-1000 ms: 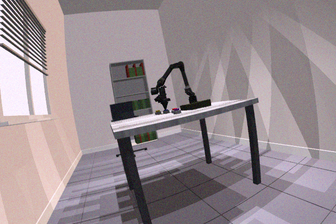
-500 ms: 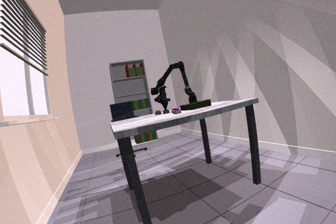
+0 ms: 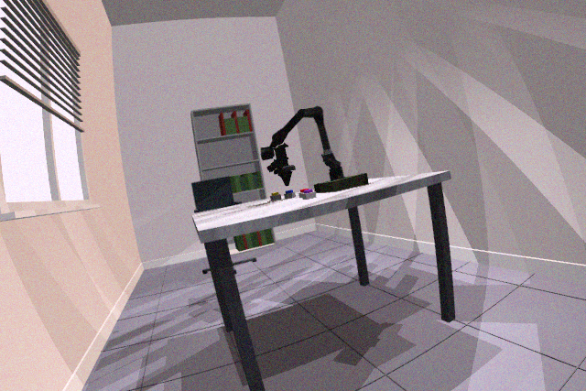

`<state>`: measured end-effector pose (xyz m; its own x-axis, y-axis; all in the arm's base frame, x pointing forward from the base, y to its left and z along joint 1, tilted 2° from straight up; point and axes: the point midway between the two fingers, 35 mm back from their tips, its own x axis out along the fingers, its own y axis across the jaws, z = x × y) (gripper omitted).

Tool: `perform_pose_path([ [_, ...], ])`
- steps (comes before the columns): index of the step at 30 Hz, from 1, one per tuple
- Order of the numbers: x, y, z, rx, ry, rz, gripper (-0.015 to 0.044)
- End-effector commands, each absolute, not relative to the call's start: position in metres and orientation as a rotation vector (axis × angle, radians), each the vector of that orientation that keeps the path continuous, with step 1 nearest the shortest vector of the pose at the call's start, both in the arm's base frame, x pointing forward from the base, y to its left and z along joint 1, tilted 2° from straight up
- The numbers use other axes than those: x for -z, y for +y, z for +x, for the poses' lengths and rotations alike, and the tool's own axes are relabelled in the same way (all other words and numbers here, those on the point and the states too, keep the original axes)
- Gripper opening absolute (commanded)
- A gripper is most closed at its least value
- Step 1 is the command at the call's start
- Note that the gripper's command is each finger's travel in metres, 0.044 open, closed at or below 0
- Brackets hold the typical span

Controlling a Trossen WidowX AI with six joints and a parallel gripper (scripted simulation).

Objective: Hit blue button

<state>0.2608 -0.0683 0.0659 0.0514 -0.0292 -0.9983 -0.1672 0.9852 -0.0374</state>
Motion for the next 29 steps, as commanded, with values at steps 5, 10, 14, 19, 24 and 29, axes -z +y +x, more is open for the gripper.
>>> perform_pose_path([
  [5, -0.086, 0.037, 0.285, -0.122, 1.513, -0.157, 0.0309],
  [10, -0.096, 0.108, 0.276, -0.127, 1.514, -0.152, 0.04],
  [14, -0.104, 0.161, 0.257, -0.129, 1.515, -0.149, 0.04],
  [19, -0.114, 0.22, 0.22, -0.132, 1.515, -0.147, 0.04],
  [24, -0.118, 0.244, 0.198, -0.133, 1.515, -0.146, 0.04],
  [29, -0.118, 0.244, 0.198, -0.133, 1.515, -0.146, 0.04],
])
